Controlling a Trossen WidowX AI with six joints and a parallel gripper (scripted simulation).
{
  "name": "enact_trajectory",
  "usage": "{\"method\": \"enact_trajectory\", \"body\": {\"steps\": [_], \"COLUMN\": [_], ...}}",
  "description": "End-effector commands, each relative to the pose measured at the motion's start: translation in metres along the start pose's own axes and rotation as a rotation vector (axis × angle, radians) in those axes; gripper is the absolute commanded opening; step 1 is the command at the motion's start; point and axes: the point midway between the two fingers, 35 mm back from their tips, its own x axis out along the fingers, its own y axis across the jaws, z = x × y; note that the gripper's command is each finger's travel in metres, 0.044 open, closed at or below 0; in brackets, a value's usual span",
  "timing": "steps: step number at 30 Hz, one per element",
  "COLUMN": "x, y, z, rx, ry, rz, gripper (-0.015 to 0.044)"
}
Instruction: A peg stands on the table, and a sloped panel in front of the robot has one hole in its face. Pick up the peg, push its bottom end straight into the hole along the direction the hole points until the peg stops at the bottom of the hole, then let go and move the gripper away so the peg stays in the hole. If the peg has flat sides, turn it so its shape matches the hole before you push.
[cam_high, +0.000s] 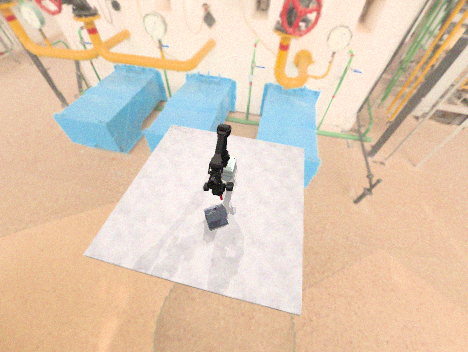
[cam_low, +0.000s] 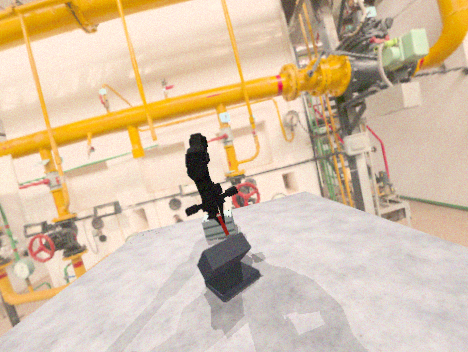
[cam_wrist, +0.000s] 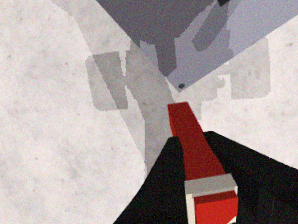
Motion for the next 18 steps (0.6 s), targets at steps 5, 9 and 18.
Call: {"method": "enact_trajectory", "body": {"steps": [5,9,18], "x": [-0.006,-0.009,-0.015], "y": [-0.006,-0.010,-0.017], "z": [0.001,0.002,0.003], "rx": [-0.050,-0.074,-0.129], "ry": [-0.044,-0.066,-0.116], "rz": [0.025,0.035,0.053], "gripper": [0.0000,0.0000,0.0000]}}
